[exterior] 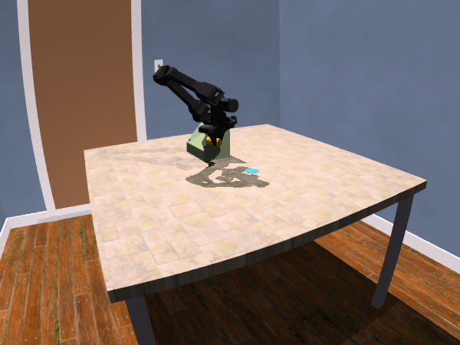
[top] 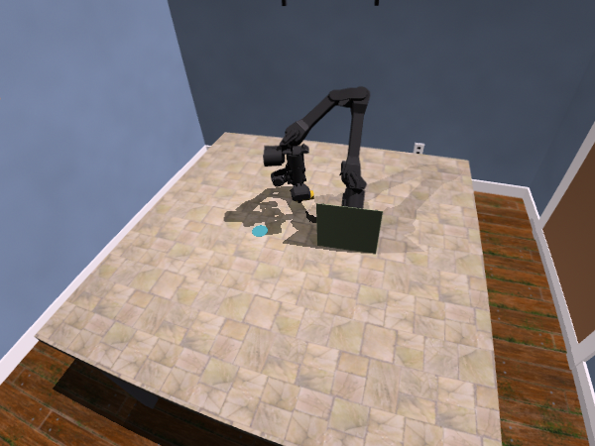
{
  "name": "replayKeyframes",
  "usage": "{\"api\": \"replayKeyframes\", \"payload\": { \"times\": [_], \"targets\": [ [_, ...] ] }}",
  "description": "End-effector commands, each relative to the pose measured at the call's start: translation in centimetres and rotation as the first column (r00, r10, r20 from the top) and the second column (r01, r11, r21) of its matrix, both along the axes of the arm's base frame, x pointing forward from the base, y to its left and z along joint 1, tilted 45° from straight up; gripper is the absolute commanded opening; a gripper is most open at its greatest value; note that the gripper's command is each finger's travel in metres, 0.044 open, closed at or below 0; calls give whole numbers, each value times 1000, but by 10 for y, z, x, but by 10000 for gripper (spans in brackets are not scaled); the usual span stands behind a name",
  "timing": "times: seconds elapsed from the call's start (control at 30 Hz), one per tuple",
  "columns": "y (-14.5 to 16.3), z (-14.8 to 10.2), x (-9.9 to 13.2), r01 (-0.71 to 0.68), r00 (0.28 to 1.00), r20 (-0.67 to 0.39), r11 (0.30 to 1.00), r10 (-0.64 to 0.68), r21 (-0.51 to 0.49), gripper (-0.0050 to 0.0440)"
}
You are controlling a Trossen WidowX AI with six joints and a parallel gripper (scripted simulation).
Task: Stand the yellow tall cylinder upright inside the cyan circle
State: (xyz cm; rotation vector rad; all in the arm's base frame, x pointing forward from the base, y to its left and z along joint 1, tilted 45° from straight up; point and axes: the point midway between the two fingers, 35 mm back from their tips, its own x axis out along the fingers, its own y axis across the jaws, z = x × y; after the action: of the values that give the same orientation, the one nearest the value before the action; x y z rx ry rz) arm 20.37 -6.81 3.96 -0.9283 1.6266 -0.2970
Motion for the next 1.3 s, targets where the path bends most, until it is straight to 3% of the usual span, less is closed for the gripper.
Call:
{"api": "replayKeyframes", "payload": {
  "times": [0.0, 0.37, 1.27],
  "targets": [
    [9, 13, 0, 1, 1000, 17, 1000, -1, 1, 105],
    [18, 22, 1, -11, 1000, 6, 1000, 11, -3, 105],
    [58, 7, 69, -240, 944, -225, 970, 243, 44, 105]
  ]
}}
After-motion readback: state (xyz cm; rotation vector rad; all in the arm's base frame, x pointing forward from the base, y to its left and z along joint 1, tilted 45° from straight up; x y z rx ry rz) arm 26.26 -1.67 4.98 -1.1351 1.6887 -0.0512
